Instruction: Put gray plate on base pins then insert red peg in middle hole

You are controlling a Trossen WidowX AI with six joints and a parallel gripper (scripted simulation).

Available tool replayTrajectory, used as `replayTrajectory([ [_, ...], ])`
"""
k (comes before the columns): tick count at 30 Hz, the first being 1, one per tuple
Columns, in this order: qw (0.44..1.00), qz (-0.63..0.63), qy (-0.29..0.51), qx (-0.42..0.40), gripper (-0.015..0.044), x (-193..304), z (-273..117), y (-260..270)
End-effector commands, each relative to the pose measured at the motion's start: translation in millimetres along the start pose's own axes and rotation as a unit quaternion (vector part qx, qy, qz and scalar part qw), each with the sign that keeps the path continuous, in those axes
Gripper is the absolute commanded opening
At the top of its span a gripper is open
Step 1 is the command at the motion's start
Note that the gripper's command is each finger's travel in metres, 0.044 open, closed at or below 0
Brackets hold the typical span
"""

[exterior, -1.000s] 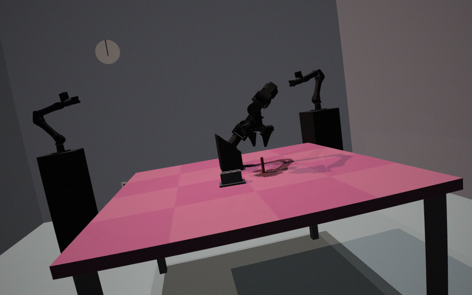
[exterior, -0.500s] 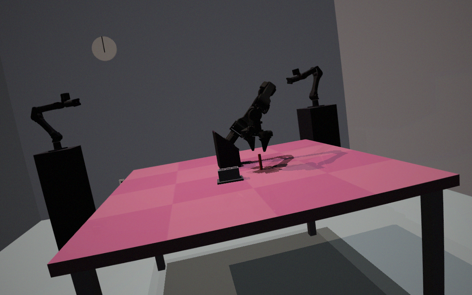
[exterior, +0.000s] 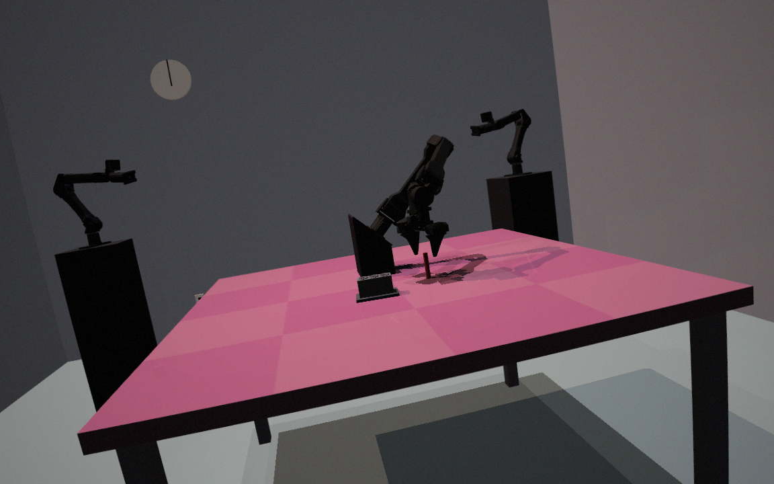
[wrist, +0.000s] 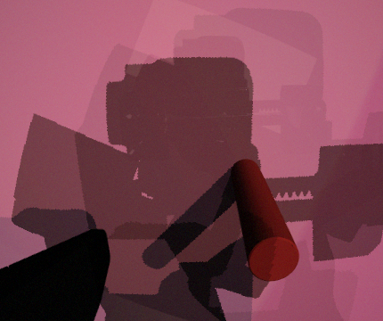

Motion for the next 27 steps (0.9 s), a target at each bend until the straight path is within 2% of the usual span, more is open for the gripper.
replayTrajectory([
  [1,1.0,0.005,0.003,0.002,0.044,-0.2,7.6,-1.9],
  [17,1.0,0.007,0.005,-0.001,0.044,1.3,31.2,-2.9],
  [27,1.0,0.007,0.005,-0.001,0.0177,1.3,31.2,-2.9],
])
Point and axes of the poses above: the point midway between the two fingers, 35 mm back from their tips, its own z axis out along the fingers, its own y axis across the jaws, x = y × z, the point moved 5 cm from there along -z, back along the fingers, and after that the axes turned 7 degrees about z, right-handed, at the moved point
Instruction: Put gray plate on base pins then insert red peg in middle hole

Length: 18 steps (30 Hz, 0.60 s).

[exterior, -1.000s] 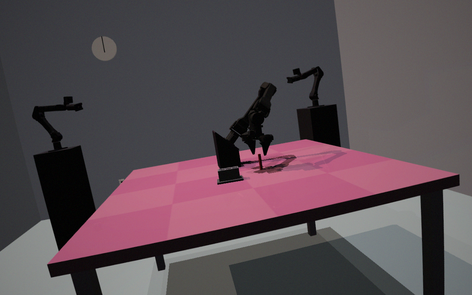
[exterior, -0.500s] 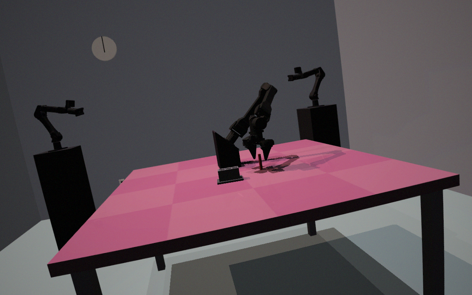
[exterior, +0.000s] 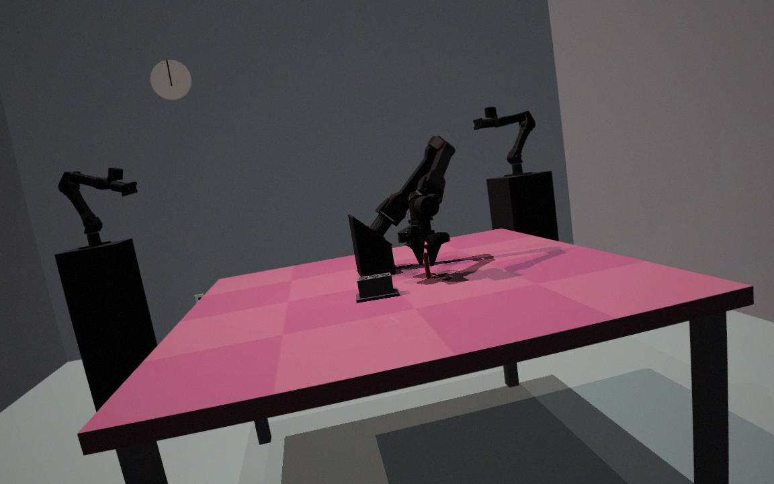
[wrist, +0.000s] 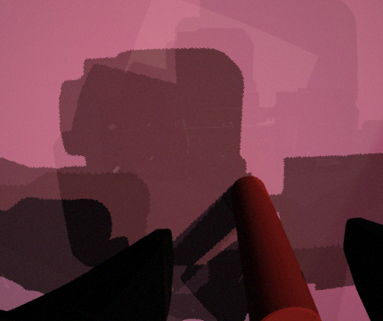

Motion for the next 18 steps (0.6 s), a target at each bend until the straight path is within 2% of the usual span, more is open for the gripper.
replayTrajectory([
  [1,1.0,0.003,0.002,0.0,0.0151,0.1,0.7,-0.6],
  [5,1.0,0.003,0.002,0.0,0.0046,0.1,0.7,-0.6],
  [12,1.0,0.003,0.002,0.0,0.0,0.1,0.7,-0.6],
  [18,1.0,0.003,0.001,0.0,0.0,-0.7,-4.0,0.3],
])
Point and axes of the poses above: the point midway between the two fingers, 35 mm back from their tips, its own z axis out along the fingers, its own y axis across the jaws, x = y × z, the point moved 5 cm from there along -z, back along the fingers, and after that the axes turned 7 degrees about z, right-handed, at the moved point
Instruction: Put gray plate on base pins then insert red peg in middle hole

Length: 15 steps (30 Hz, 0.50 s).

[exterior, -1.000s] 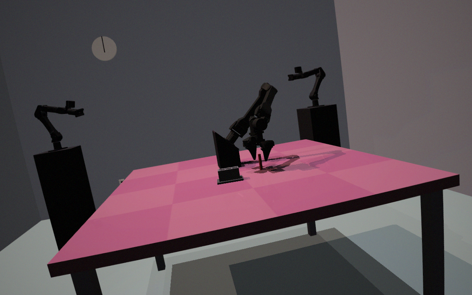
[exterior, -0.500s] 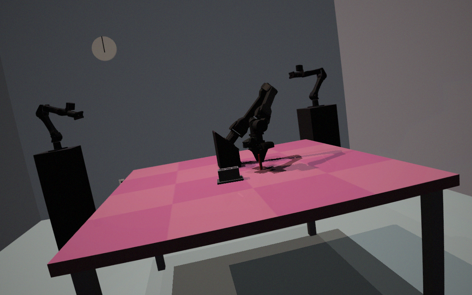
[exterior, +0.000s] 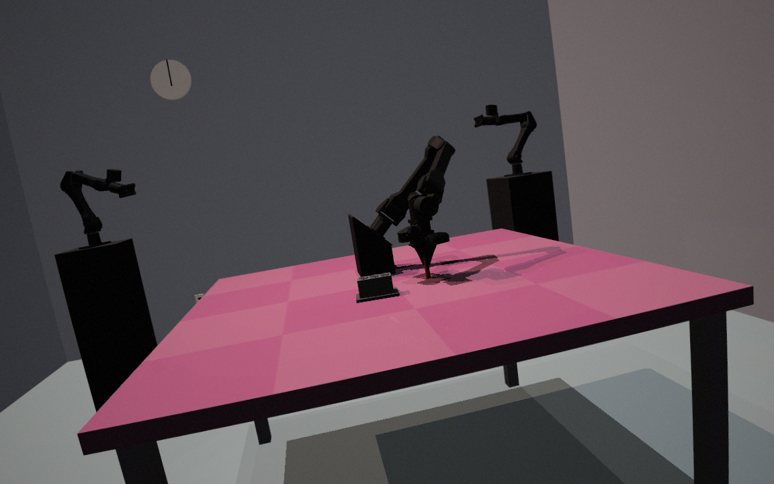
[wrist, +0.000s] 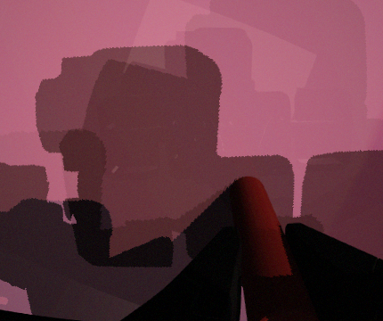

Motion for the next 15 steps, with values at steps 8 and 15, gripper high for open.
replayTrajectory([
  [8,1.0,-0.001,-0.004,-0.001,0.0,-3.5,-26.7,3.9],
  [15,1.0,-0.001,-0.005,0.0,0.0,-5.5,-48.2,5.0],
])
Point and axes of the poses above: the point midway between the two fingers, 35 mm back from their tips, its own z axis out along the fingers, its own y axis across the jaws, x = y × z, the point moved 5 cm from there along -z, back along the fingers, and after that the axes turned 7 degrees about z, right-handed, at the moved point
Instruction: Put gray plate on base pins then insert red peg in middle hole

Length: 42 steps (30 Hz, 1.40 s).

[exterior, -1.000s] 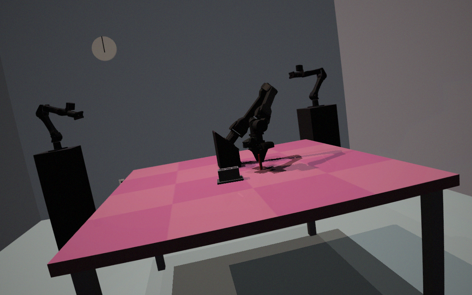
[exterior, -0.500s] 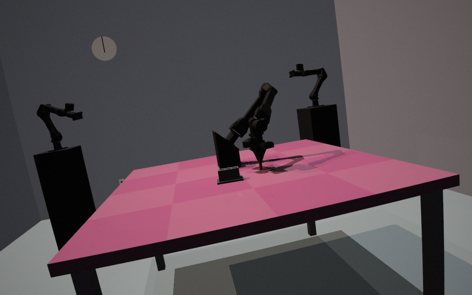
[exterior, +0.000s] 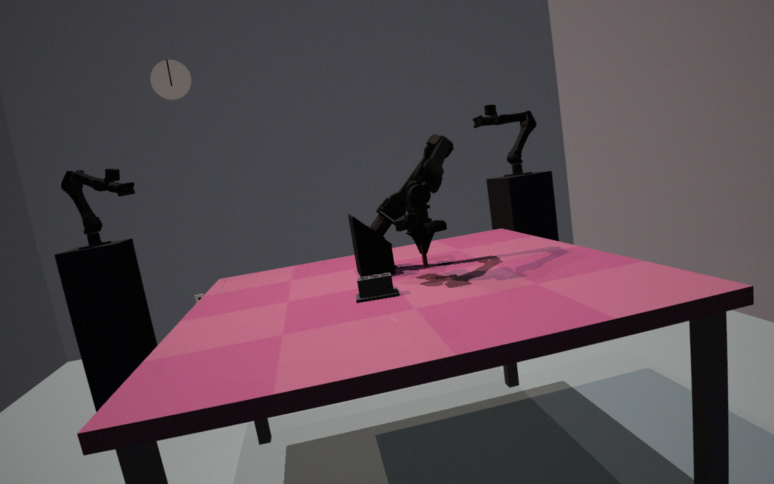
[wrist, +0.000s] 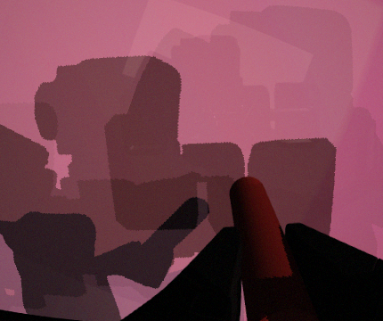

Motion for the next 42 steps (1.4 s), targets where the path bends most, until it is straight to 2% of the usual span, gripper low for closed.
replayTrajectory([
  [1,1.0,-0.005,-0.004,-0.003,0.0,-0.8,-14.2,2.6],
  [10,1.0,-0.005,-0.003,-0.003,0.0,-2.0,-42.8,2.1],
  [11,1.0,-0.001,0.0,-0.001,0.0,-2.0,-31.7,1.0],
  [42,1.0,-0.004,-0.007,-0.001,0.0,-81.1,-40.6,37.1],
])
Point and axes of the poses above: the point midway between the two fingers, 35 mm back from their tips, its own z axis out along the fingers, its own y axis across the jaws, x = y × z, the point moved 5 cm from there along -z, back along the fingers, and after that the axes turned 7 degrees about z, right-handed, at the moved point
